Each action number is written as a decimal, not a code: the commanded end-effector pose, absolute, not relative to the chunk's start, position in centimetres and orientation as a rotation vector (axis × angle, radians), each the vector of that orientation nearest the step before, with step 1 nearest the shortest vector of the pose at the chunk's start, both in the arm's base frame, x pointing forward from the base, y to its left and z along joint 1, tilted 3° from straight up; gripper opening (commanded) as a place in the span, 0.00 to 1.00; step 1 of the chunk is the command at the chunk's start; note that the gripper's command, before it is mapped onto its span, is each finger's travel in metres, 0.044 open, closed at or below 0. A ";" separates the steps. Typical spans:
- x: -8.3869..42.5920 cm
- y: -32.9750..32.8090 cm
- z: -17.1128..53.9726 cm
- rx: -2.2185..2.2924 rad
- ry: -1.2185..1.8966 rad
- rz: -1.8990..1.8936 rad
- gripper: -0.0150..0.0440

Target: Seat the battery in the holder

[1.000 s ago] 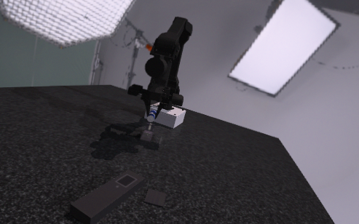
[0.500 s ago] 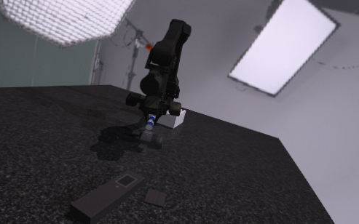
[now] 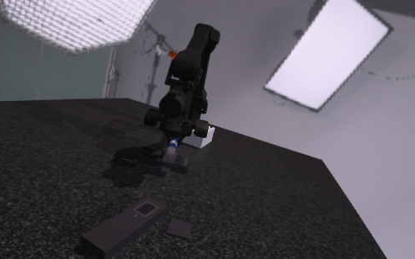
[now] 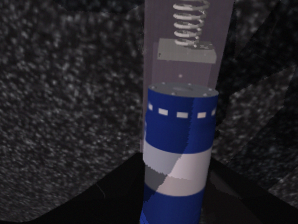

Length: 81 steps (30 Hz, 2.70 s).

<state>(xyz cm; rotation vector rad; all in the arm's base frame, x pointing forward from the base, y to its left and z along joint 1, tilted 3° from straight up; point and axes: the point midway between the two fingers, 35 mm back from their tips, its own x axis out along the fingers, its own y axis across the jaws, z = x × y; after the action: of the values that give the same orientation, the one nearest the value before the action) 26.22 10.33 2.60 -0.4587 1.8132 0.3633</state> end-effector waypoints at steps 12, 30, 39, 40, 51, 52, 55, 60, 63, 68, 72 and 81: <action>26.8 10.6 2.0 -0.481 1.914 0.337 0.40; 27.3 10.8 1.4 -0.490 1.986 0.327 0.40; 27.9 11.1 1.4 -0.487 1.986 0.328 0.40; 27.9 11.2 1.4 -0.487 1.986 0.328 0.40; 28.5 11.5 1.4 -0.487 1.989 0.328 0.40; 28.6 11.5 1.4 -0.487 1.989 0.328 0.40; 28.7 11.6 1.4 -0.488 1.990 0.328 0.40; 28.9 11.7 1.4 -0.489 1.992 0.328 0.40; 29.1 11.8 1.4 -0.490 1.993 0.328 0.40; 29.0 11.8 1.4 -0.486 1.982 0.331 0.40; 29.0 11.7 1.3 -0.481 1.963 0.336 0.40; 28.9 11.7 1.2 -0.469 1.920 0.346 0.40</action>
<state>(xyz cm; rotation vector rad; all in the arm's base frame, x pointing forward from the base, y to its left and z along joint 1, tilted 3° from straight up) 28.66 11.54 1.40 -0.4781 1.9517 0.3357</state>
